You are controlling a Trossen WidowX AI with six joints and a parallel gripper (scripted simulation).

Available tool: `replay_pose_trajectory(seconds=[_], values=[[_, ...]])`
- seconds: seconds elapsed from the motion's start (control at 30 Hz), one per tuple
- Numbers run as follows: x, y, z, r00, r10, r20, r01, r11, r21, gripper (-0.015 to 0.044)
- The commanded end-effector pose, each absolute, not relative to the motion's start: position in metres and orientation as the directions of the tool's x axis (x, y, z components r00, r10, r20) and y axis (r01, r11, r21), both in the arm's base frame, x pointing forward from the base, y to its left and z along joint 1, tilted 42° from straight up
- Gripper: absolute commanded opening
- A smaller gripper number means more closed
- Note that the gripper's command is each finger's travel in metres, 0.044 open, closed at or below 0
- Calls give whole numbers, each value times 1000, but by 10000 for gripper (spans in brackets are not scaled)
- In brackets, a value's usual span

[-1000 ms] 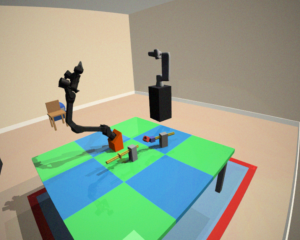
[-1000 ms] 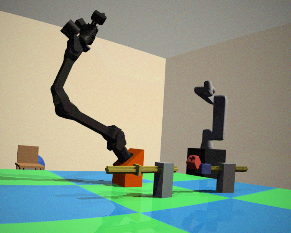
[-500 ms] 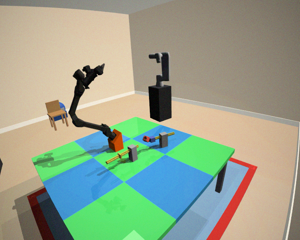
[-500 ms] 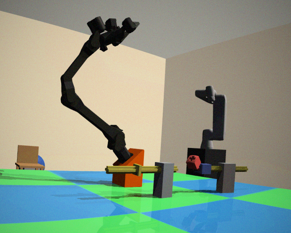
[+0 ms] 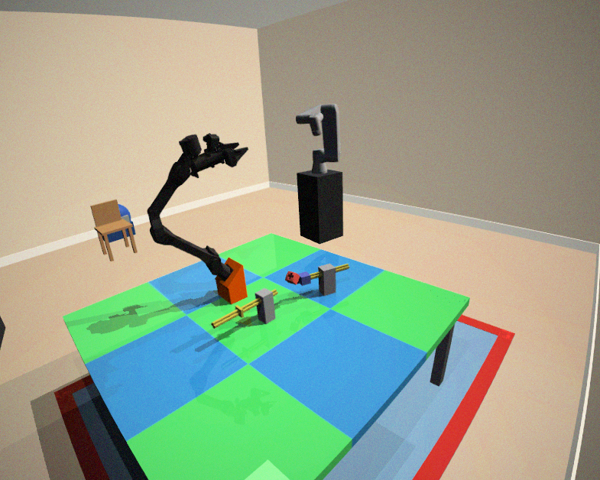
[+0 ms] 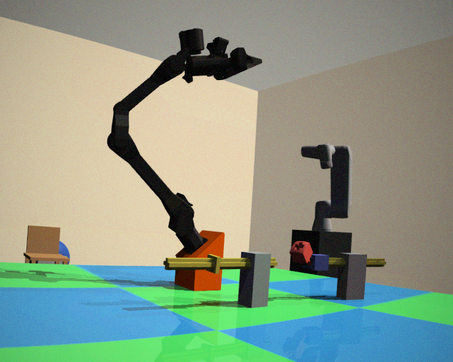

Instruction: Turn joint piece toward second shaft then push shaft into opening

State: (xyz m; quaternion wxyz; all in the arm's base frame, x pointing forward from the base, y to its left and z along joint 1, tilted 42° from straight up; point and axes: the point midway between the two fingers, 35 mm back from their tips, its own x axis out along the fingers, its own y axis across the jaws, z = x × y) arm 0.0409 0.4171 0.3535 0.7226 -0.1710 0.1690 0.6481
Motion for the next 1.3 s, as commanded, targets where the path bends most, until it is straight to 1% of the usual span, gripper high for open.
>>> replay_pose_trajectory(seconds=[0.0, 0.33, 0.67, 0.97, 1.27], values=[[62, 419, 328, 162, 824, -543, -982, 190, -5, 440], [115, 412, 259, 280, 624, -730, -907, 420, 12, 440], [162, 386, 197, 345, 368, -863, -777, 628, -42, 440], [199, 350, 147, 353, 108, -929, -623, 768, -147, 440], [227, 305, 107, 313, -157, -937, -456, 841, -293, 440]])
